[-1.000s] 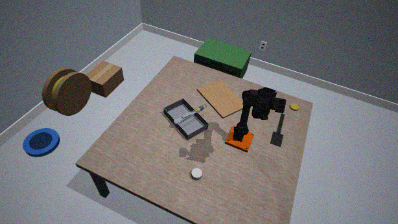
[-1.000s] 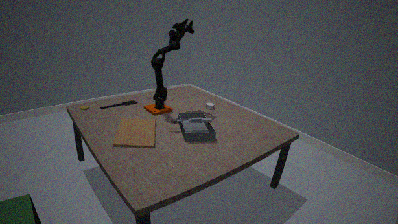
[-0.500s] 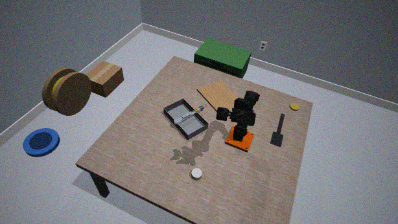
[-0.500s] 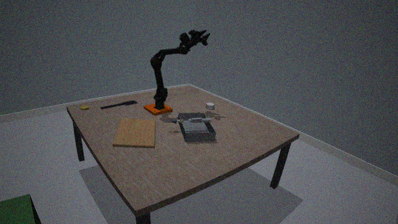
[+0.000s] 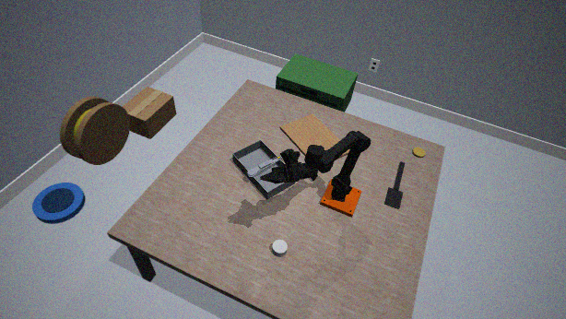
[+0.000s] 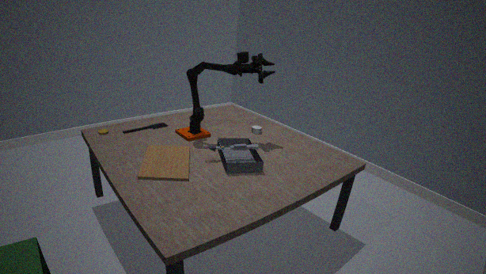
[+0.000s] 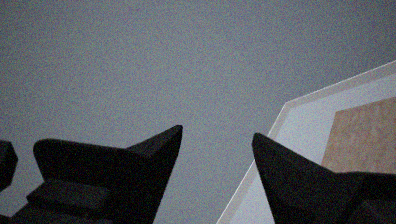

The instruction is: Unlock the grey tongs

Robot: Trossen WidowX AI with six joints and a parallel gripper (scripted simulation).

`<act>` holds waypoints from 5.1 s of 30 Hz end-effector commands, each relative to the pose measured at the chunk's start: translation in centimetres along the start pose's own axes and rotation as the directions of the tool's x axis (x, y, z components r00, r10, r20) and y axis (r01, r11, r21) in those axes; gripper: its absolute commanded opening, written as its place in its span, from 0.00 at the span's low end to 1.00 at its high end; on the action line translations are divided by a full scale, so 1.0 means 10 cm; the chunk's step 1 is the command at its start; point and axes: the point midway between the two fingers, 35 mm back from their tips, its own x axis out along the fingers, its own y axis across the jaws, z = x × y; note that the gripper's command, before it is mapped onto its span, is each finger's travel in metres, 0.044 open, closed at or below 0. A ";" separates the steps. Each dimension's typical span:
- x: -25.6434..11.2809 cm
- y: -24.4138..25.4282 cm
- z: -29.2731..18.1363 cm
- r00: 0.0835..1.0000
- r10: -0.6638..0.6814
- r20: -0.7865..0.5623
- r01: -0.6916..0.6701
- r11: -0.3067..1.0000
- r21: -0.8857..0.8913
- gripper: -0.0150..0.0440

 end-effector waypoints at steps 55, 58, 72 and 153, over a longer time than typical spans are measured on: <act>-2.13 -4.43 0.87 -0.085 -0.987 -0.135 0.119 -0.144 0.982 0.69; -2.13 -4.48 0.87 -0.085 -0.987 -0.135 0.119 -0.144 0.982 0.69; -2.13 -4.70 0.84 -0.085 -0.987 -0.134 0.119 -0.144 0.982 0.69; -2.10 -4.54 1.26 -0.084 -0.988 -0.132 0.120 -0.141 0.983 0.00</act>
